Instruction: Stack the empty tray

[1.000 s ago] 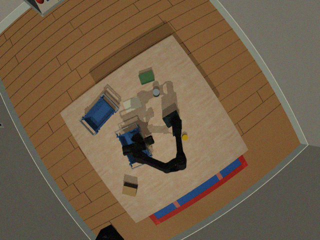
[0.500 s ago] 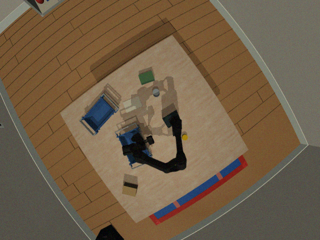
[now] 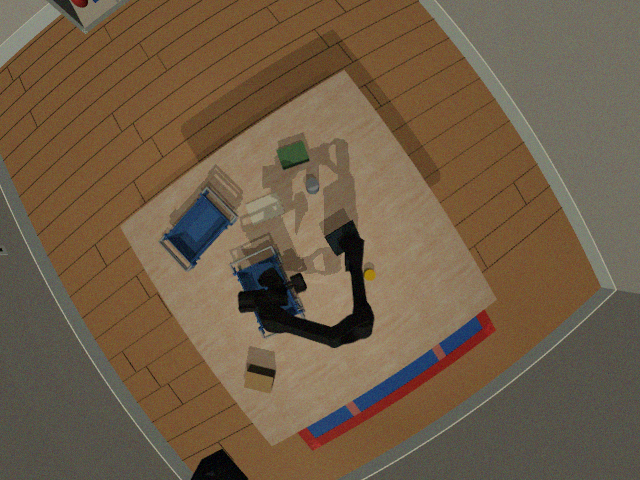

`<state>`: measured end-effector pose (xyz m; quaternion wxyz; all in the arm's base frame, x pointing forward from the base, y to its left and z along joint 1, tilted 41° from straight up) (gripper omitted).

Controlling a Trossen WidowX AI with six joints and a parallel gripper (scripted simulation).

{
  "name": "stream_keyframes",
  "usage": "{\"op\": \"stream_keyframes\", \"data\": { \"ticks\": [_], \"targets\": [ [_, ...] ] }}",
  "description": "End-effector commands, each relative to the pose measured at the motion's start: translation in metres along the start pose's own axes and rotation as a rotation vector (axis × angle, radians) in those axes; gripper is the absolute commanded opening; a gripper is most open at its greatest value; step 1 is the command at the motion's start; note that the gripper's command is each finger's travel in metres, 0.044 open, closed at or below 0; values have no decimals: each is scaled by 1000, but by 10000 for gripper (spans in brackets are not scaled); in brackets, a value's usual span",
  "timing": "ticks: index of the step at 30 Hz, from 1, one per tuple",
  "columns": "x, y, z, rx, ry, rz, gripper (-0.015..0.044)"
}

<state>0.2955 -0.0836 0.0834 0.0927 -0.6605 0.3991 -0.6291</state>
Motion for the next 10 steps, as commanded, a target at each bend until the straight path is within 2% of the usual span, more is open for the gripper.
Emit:
{"op": "stream_keyframes", "data": {
  "ticks": [1,7,10],
  "targets": [
    [24,0,1,4,3,-6,440],
    [61,0,-4,3,1,-4,440],
    [65,0,-4,3,0,-4,440]
  ]
}}
Point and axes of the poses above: the point midway between the two fingers, 35 mm back from their tips, its own x axis back along the fingers, its own z axis across the jaws, y = z × x, the point moved 3 cm from there along x, back along the fingers, and after that the axes turned 10 degrees about -x, right-handed, at the moved point
